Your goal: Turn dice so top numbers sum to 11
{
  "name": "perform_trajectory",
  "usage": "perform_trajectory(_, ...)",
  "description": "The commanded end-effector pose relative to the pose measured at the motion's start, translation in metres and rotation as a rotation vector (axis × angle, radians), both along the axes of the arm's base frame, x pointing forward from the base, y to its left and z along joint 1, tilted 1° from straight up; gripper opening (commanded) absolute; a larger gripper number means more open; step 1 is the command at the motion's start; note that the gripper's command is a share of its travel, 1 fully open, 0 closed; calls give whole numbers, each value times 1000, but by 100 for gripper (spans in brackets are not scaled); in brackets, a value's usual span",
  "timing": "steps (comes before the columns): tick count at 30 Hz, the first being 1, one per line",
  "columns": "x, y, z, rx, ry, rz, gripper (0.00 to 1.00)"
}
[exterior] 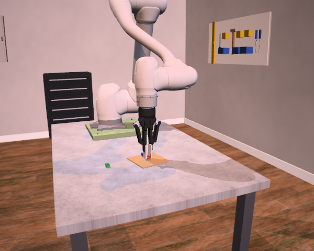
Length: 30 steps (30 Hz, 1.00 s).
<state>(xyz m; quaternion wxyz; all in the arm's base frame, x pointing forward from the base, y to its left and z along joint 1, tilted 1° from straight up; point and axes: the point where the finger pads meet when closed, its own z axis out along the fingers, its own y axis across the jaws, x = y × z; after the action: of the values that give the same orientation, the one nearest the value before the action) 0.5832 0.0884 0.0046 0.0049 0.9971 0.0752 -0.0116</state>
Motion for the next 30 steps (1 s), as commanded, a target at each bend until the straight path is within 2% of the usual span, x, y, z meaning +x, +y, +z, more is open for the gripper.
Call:
perform_trajectory(1, -1, 2, -2, 1, 0, 9, 11)
perform_trajectory(8, -1, 2, -2, 1, 0, 9, 19)
perform_trajectory(22, -1, 3, -1, 1, 0, 9, 19)
perform_trajectory(30, 0, 3, 24, 1, 0, 9, 19)
